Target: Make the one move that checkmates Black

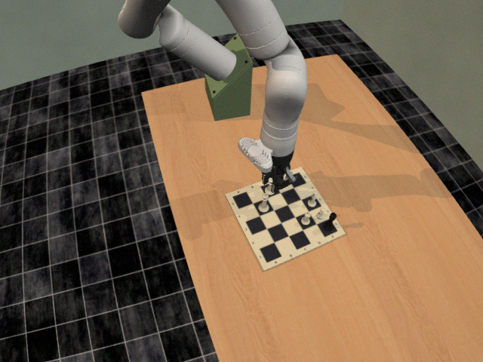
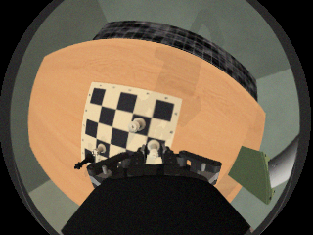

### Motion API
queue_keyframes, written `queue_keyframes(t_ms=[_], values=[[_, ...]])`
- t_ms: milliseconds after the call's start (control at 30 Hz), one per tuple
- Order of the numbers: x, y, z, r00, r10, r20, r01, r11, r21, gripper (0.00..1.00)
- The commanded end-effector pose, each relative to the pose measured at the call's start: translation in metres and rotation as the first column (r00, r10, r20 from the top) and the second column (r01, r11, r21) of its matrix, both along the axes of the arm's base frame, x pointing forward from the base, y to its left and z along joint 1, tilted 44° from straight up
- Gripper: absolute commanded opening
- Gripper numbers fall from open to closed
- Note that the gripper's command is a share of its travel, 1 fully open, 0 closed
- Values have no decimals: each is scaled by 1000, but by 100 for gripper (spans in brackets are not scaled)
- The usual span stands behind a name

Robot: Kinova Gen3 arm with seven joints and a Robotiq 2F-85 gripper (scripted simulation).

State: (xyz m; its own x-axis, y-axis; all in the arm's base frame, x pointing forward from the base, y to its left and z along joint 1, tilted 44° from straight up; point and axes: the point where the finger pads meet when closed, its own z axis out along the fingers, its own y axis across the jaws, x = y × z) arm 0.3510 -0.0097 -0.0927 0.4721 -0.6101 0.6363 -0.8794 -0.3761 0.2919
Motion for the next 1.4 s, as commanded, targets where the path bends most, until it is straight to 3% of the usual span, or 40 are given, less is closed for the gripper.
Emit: queue_keyframes(t_ms=[0, 1033, 1367], values=[[0, 1, 0, 1000, 1, 1, -1, 1000, 1, 0], [0, 1, 0, 1000, 1, 1, -1, 1000, 1, 0], [-1, 18, 18, 1000, 1, 1, -1, 1000, 1, 0]])
